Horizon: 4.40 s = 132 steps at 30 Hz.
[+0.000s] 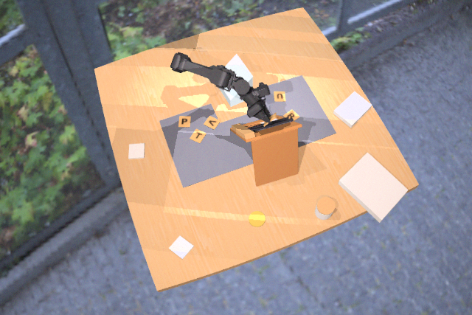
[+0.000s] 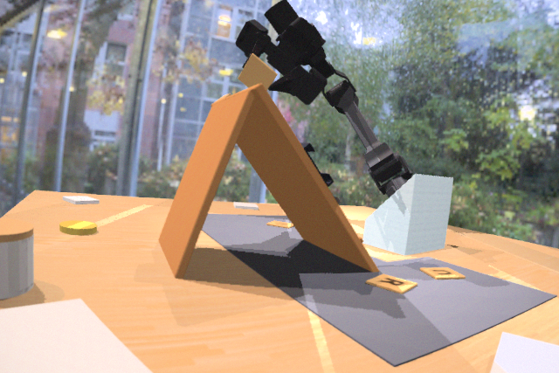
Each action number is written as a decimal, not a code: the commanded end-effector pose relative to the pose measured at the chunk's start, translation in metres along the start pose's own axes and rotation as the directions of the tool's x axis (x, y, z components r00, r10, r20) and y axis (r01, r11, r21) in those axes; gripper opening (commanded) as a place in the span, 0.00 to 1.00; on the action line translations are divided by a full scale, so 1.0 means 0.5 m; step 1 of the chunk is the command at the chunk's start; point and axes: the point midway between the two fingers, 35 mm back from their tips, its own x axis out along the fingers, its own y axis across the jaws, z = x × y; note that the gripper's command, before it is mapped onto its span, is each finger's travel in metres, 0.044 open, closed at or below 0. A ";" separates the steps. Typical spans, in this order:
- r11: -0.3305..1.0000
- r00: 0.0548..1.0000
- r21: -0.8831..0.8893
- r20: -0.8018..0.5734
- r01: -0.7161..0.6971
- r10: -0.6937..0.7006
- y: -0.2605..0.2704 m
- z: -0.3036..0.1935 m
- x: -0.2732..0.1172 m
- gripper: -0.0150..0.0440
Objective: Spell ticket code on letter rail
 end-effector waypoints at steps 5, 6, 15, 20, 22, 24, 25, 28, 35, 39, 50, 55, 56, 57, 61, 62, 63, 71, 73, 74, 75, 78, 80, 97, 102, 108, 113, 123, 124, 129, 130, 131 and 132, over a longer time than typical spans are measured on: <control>0.985 0.997 0.167 -0.066 -0.034 0.046 0.044 0.046 0.043 0.25; 0.982 0.996 0.188 -0.075 -0.036 0.051 0.050 0.051 0.048 0.25; 0.931 0.984 0.364 -0.159 -0.018 0.081 0.111 0.099 0.090 0.25; 0.893 0.975 0.449 -0.206 0.017 0.085 0.146 0.124 0.109 0.25; 0.876 0.971 0.481 -0.225 0.035 0.085 0.161 0.134 0.117 0.25; 0.858 0.966 0.510 -0.243 0.055 0.083 0.176 0.144 0.123 0.25; 0.849 0.964 0.524 -0.252 0.066 0.081 0.183 0.148 0.127 0.25; 0.819 0.958 0.565 -0.278 0.101 0.074 0.205 0.163 0.136 0.25; 0.734 0.943 0.652 -0.328 0.191 0.046 0.254 0.195 0.153 0.25; 0.680 0.935 0.692 -0.353 0.244 0.024 0.284 0.213 0.162 0.25; 0.506 0.912 0.775 -0.407 0.378 -0.058 0.368 0.257 0.180 0.25; 0.413 0.899 0.804 -0.424 0.428 -0.107 0.403 0.273 0.186 0.25; 0.393 0.897 0.809 -0.427 0.436 -0.117 0.410 0.276 0.187 0.25; 0.374 0.894 0.814 -0.429 0.444 -0.128 0.417 0.279 0.188 0.25; 0.344 0.890 0.822 -0.432 0.454 -0.143 0.428 0.283 0.189 0.25; 0.344 0.890 0.822 -0.432 0.454 -0.143 0.428 0.283 0.189 0.25; 0.344 0.890 0.822 -0.432 0.454 -0.143 0.428 0.283 0.189 0.25; 0.344 0.891 0.822 -0.432 0.453 -0.142 0.420 0.259 0.244 0.25; 0.344 0.890 0.822 -0.432 0.455 -0.144 0.416 0.250 0.260 0.25; 0.344 0.890 0.821 -0.433 0.455 -0.145 0.414 0.246 0.268 0.25; 0.344 0.889 0.821 -0.433 0.456 -0.146 0.413 0.242 0.274 0.25; 0.344 0.889 0.820 -0.433 0.457 -0.147 0.412 0.239 0.277 0.25; 0.344 0.889 0.820 -0.433 0.457 -0.147 0.411 0.240 0.277 0.25; 0.344 0.889 0.820 -0.434 0.457 -0.147 0.407 0.231 0.274 0.25; 0.344 0.889 0.820 -0.434 0.457 -0.147 0.404 0.226 0.271 0.25; 0.345 0.889 0.820 -0.434 0.457 -0.147 0.400 0.222 0.268 0.25; 0.345 0.889 0.820 -0.434 0.457 -0.147 0.397 0.218 0.264 0.25; 0.345 0.889 0.820 -0.434 0.457 -0.147 0.393 0.210 0.259 0.25; 0.345 0.889 0.819 -0.434 0.457 -0.147 0.393 0.209 0.258 0.25; 0.345 0.889 0.819 -0.434 0.458 -0.147 0.391 0.205 0.256 0.25; 0.345 0.889 0.819 -0.434 0.458 -0.147 0.391 0.204 0.256 0.25; 0.345 0.889 0.819 -0.434 0.458 -0.147 0.391 0.204 0.255 0.25; 0.345 0.889 0.819 -0.434 0.458 -0.147 0.390 0.203 0.255 0.25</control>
